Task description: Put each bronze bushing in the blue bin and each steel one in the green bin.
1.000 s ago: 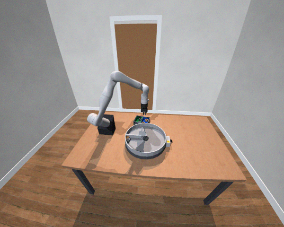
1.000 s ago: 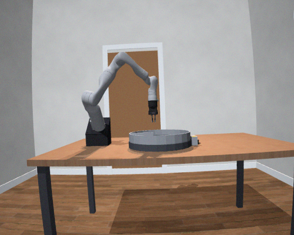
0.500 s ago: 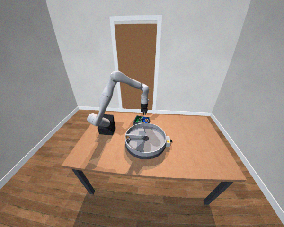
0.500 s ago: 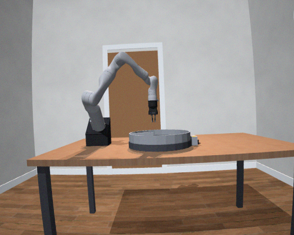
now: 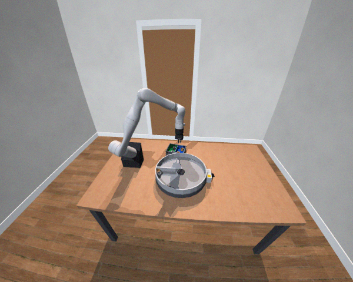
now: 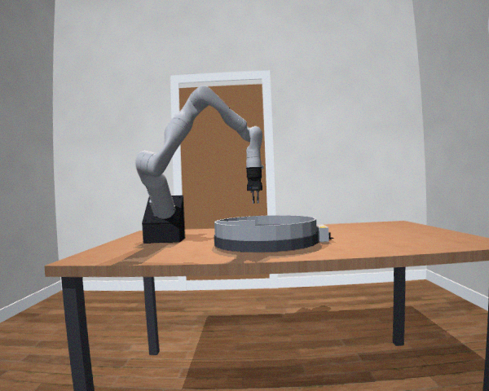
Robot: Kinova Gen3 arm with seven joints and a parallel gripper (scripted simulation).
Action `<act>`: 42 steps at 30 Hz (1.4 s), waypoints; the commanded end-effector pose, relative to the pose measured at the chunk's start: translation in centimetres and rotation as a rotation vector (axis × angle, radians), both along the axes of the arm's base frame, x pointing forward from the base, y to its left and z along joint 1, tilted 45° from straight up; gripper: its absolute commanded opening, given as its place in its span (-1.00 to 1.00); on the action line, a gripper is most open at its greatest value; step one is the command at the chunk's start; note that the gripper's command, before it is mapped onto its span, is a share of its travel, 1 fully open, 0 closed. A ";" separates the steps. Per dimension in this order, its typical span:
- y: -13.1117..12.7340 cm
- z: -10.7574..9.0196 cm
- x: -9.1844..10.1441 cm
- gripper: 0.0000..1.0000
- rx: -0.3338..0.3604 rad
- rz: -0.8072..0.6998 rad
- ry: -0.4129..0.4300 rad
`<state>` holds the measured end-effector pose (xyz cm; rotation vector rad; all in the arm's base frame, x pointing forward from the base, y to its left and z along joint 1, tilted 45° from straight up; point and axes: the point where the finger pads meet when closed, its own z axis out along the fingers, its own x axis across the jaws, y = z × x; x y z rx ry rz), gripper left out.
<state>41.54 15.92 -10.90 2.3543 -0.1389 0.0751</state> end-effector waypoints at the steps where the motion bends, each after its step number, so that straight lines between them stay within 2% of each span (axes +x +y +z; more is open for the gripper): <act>1: 0.1 0.0 0.0 -0.16 0.002 0.001 -0.001; 39: 0.1 0.0 0.0 -0.16 0.002 0.001 -0.001; 41: -1.4 1.3 -0.7 -0.21 0.002 0.001 -0.001; 42: -1.4 1.3 -0.7 -0.21 0.002 0.001 -0.001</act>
